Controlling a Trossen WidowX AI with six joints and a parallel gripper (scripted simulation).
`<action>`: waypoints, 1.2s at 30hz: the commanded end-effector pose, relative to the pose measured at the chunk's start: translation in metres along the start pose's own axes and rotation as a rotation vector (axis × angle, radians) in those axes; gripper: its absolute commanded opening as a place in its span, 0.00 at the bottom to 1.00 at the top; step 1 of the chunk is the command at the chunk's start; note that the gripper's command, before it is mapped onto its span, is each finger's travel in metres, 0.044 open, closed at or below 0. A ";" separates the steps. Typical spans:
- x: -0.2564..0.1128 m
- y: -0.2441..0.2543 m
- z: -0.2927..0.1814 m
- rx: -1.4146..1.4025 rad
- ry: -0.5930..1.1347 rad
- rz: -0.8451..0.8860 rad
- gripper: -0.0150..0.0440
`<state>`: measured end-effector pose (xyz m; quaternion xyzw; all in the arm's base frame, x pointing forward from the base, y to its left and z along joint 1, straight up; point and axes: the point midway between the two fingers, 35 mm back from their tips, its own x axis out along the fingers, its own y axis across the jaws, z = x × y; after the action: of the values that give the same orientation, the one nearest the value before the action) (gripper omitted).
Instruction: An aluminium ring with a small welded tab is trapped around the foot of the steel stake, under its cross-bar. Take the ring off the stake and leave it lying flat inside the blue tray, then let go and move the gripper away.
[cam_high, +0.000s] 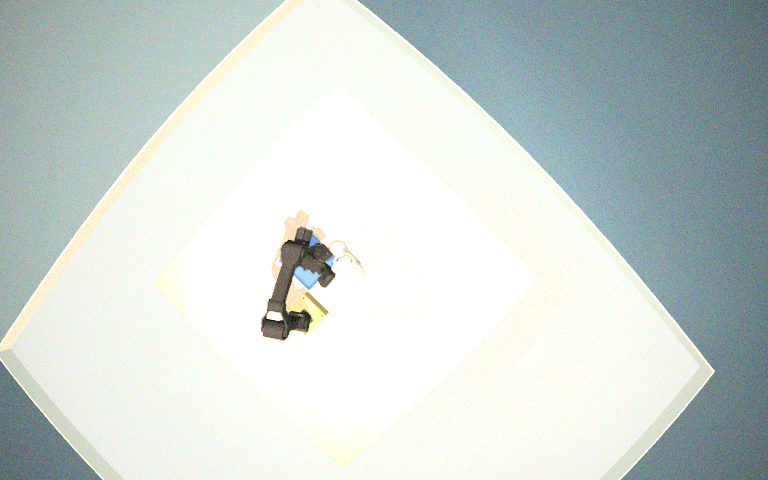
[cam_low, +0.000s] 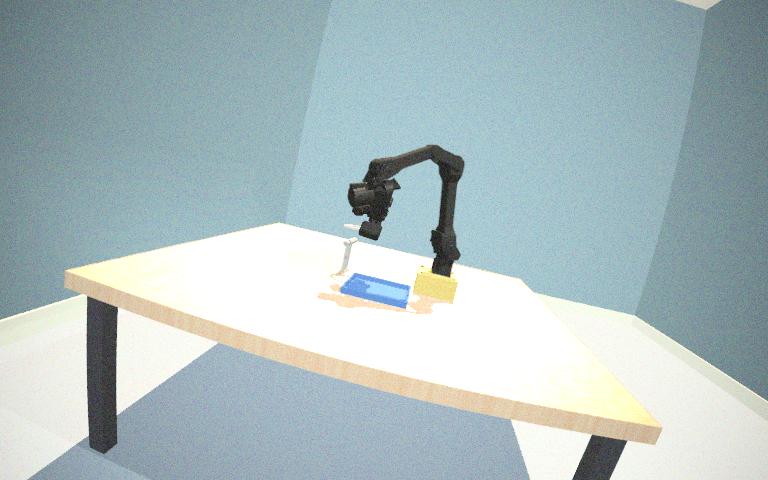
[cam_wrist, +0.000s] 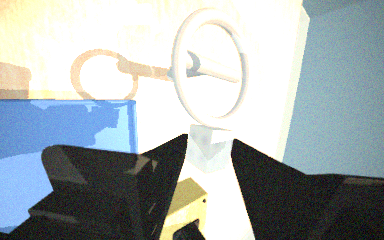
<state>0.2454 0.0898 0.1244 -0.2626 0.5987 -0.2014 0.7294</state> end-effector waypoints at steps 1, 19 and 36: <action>-0.004 0.001 0.002 0.024 -0.014 -0.030 0.25; -0.032 0.165 -0.116 0.020 -0.005 -0.019 0.25; -0.015 0.182 -0.118 0.018 -0.007 -0.012 0.57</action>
<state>0.1227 0.2240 0.0040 -0.2604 0.5928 -0.2106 0.7324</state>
